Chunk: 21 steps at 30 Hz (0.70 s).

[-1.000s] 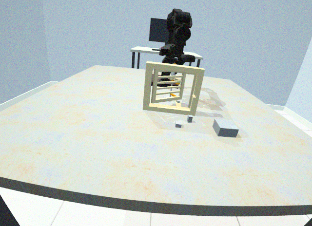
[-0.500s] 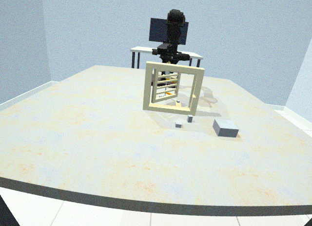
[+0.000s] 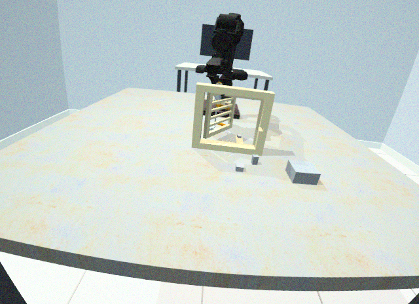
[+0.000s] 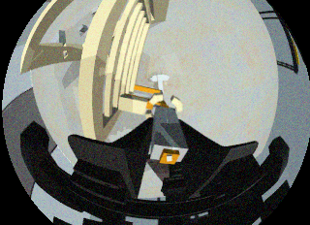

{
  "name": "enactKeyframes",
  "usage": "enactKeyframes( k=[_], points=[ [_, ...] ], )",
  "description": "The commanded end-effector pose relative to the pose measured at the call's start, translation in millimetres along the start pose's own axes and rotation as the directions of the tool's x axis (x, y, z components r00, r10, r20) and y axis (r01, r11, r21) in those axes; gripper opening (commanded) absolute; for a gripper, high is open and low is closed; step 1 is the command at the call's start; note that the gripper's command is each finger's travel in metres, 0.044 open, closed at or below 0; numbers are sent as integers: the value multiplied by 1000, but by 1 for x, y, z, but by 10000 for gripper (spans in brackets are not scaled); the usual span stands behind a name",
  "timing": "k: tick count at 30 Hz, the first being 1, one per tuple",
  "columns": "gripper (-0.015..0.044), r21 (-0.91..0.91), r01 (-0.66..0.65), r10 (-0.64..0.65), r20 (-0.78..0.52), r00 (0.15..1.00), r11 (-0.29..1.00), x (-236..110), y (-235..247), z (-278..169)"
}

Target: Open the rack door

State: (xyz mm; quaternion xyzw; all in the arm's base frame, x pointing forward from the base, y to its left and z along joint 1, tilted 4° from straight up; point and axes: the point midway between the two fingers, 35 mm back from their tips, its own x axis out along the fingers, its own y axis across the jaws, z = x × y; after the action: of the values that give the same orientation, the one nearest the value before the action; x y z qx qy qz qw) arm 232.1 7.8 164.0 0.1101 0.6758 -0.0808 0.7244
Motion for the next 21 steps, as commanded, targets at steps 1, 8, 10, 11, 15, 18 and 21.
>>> enactKeyframes(
  k=[1,8,10,11,15,18,21],
  points=[
    [8,-61,-7,7,5,1000,998,0,-5,2],
    [8,-148,-5,6,5,1000,989,0,-19,5],
    [8,-173,-5,5,5,1000,985,0,-22,7],
    [8,-185,-4,5,5,1000,983,0,-24,7],
    [8,-233,-3,5,5,1000,972,0,-31,10],
    [8,-269,-2,4,6,1000,963,0,-37,12],
    [8,-305,-2,3,6,1000,952,0,-42,14]
  ],
)
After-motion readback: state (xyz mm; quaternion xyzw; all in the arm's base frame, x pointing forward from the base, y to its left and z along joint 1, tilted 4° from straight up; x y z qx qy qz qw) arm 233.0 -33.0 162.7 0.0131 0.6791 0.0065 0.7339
